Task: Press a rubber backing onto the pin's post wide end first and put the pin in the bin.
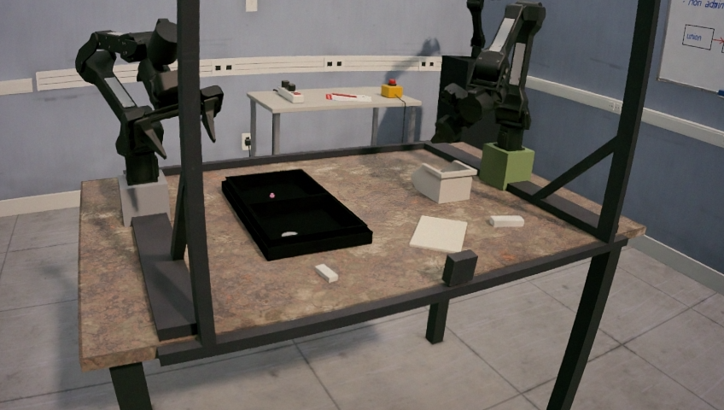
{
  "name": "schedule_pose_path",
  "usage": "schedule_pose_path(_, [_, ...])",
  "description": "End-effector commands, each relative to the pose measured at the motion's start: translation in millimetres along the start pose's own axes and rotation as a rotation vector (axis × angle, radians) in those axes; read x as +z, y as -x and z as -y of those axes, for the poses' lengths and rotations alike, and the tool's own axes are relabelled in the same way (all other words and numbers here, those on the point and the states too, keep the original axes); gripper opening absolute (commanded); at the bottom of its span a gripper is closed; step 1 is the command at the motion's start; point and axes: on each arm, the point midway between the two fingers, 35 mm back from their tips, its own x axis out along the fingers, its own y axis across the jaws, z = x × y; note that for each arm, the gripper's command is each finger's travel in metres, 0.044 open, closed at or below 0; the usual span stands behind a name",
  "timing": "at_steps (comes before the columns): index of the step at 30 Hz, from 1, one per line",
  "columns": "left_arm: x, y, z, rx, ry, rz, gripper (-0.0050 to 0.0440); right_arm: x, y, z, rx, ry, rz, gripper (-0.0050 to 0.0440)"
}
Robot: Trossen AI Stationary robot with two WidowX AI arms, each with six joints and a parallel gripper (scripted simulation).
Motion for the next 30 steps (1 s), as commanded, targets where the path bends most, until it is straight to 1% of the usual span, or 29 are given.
schedule_pose_path(1, [4,2,-1,0.003,-0.001,0.011,0.0440,3,2,-2,0.012,-0.013,0.001,0.0440])
schedule_pose_path(19, [4,2,-1,0.003,-0.001,0.011,0.0440,3,2,-2,0.012,-0.013,0.001,0.0440])
schedule_pose_path(24, [7,-1,-11,0.022,0.046,-0.010,0.0440,6,7,-20,0.067,0.011,-0.054,0.0440])
schedule_pose_path(28, [2,-12,-28,0.056,0.128,-0.075,0.0440,14,18,-53,0.194,0.081,-0.136,0.0440])
schedule_pose_path(30, [-1,-20,-39,0.077,0.182,-0.116,0.0440,23,27,-76,0.293,0.122,-0.170,0.0440])
